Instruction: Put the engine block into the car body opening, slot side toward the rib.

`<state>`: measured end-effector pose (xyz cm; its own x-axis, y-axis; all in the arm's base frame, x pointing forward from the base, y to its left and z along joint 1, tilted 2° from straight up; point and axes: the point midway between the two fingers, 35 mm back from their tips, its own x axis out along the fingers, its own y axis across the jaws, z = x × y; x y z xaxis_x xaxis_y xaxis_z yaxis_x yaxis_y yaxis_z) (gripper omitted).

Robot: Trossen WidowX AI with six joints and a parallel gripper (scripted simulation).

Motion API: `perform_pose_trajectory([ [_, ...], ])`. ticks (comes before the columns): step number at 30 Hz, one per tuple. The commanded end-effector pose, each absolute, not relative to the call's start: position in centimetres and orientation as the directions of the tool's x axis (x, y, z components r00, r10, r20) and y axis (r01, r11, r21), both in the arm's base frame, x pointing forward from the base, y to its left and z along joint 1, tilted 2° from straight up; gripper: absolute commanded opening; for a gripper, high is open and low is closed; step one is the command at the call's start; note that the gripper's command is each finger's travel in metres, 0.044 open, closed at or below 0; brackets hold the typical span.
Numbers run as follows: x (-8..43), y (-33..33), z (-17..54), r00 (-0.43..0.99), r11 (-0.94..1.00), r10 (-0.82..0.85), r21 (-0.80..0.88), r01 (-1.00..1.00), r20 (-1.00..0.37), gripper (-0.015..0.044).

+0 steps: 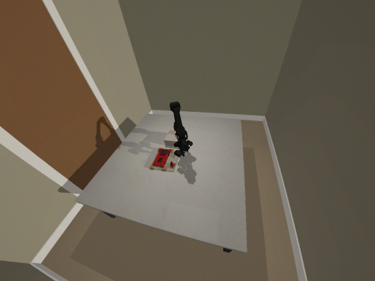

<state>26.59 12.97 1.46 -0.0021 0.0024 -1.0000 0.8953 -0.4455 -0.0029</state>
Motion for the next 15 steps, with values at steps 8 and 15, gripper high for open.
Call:
perform_pose_trajectory([
  [8,26.9,13.0,4.9,0.000,-0.463,0.007,-0.003,0.886,-1.000,0.0000],
  [15,26.7,13.0,7.1,-0.004,-0.472,0.008,-0.007,0.881,-1.000,0.0000],
])
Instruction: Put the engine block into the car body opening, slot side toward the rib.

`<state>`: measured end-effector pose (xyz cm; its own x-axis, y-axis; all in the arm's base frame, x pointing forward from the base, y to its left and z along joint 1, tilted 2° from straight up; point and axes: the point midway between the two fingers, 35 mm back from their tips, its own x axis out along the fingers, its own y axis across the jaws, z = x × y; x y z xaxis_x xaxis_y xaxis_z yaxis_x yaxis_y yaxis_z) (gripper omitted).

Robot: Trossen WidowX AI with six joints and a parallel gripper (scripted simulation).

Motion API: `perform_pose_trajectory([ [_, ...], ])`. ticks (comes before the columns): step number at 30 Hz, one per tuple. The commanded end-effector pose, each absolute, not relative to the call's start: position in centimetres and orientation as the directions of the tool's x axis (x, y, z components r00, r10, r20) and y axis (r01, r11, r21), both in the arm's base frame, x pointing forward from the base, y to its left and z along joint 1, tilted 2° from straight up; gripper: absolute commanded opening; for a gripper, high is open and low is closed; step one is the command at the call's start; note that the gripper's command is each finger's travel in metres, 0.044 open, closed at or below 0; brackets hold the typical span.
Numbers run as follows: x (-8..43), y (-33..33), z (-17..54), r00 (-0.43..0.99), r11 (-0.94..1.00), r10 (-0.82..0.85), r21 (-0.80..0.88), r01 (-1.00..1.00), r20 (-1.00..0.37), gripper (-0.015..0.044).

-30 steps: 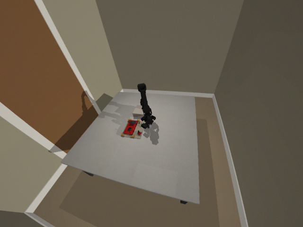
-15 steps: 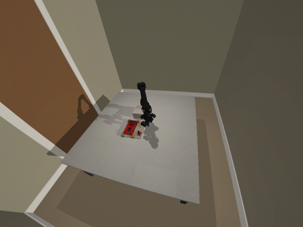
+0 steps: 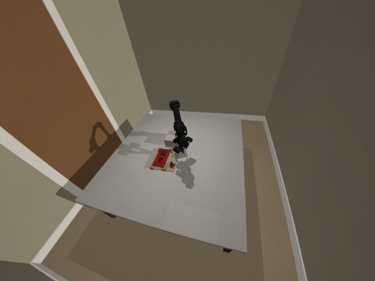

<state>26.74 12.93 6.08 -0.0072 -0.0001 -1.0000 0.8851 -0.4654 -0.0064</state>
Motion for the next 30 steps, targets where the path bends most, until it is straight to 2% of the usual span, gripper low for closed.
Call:
perform_pose_trajectory([
  [1,26.7,13.0,7.4,-0.004,-0.474,0.008,-0.008,0.881,-1.000,0.0000],
  [15,26.3,12.7,10.0,-0.010,-0.457,0.010,-0.013,0.889,-1.000,0.0000],
  [30,26.3,12.7,9.1,-0.010,0.018,0.010,-0.010,1.000,-1.000,0.0000],
])
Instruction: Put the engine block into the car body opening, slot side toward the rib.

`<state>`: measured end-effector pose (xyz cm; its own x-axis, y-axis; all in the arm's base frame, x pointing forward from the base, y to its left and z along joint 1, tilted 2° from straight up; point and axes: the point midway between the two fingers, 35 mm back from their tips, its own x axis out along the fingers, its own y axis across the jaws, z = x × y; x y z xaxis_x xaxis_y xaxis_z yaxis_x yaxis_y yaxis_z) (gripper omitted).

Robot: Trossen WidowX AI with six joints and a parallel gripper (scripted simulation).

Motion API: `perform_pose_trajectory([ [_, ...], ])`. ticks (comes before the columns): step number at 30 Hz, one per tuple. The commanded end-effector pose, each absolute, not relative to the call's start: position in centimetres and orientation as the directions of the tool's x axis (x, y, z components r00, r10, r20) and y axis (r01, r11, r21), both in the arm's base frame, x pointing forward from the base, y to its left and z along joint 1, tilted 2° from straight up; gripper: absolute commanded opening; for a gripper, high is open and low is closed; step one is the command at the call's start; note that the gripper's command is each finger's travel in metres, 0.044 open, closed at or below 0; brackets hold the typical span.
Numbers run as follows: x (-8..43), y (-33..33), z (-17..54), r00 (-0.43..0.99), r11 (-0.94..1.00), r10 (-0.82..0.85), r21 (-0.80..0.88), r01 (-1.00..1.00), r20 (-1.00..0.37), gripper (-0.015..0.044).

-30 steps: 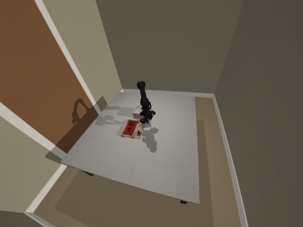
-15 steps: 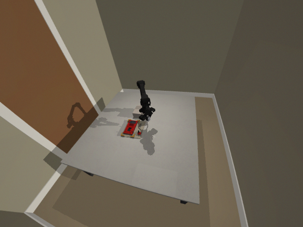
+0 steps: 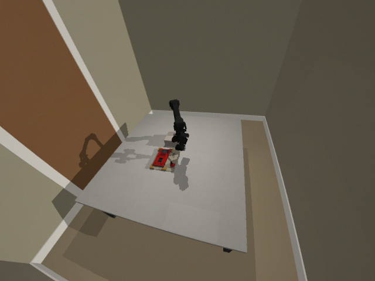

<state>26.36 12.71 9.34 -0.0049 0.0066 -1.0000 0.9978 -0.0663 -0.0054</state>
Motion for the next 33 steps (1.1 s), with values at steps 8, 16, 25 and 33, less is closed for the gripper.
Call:
perform_pose_trajectory([
  [8,26.30,12.74,8.98,-0.010,0.291,0.010,-0.006,0.957,-1.000,0.0000],
  [16,26.30,12.74,8.83,-0.010,0.542,0.010,-0.003,0.841,-1.000,0.0000],
  [25,26.31,12.73,8.66,-0.010,0.773,0.010,0.002,0.634,-1.000,0.0000],
  [33,26.31,12.73,8.51,-0.009,0.917,0.010,0.005,0.398,-1.000,0.0000],
])
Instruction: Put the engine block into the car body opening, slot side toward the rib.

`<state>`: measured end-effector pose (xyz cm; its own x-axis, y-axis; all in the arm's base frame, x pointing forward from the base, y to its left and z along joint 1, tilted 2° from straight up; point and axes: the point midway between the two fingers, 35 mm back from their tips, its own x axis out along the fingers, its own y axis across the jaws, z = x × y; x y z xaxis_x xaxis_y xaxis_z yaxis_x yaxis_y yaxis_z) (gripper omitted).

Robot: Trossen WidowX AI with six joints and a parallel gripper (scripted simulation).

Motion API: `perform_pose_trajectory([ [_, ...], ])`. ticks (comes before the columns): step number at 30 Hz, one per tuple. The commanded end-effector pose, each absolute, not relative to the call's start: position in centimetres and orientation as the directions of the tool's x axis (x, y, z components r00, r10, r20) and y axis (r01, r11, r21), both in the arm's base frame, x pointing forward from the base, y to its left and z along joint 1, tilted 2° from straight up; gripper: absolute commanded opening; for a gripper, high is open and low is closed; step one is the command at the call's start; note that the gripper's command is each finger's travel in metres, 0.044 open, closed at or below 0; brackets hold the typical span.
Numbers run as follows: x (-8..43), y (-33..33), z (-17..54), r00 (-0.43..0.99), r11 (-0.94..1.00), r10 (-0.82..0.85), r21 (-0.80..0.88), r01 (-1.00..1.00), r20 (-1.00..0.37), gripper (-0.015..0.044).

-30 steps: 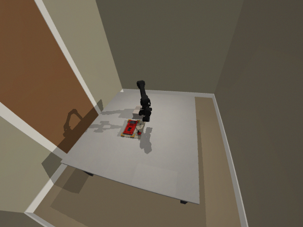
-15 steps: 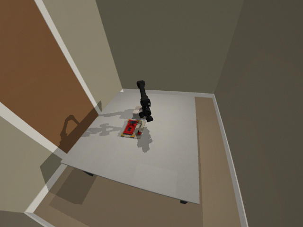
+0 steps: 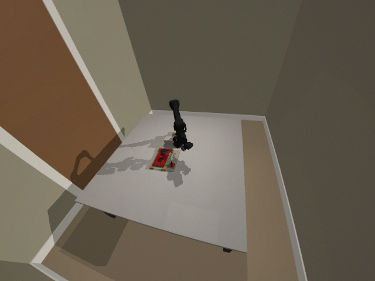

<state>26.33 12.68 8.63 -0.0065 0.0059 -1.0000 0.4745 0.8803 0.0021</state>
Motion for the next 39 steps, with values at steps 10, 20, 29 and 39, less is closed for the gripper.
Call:
perform_pose_trajectory([
  [10,26.31,12.73,8.33,-0.009,0.998,0.010,0.009,0.063,-1.000,0.0000],
  [20,26.31,12.73,8.14,-0.009,0.960,0.010,0.012,-0.280,-1.000,0.0000],
  [29,26.31,12.72,7.97,-0.009,0.828,0.010,0.014,-0.561,-1.000,0.0000],
  [39,26.31,12.71,7.79,-0.009,0.612,0.010,0.014,-0.791,-1.000,0.0000],
])
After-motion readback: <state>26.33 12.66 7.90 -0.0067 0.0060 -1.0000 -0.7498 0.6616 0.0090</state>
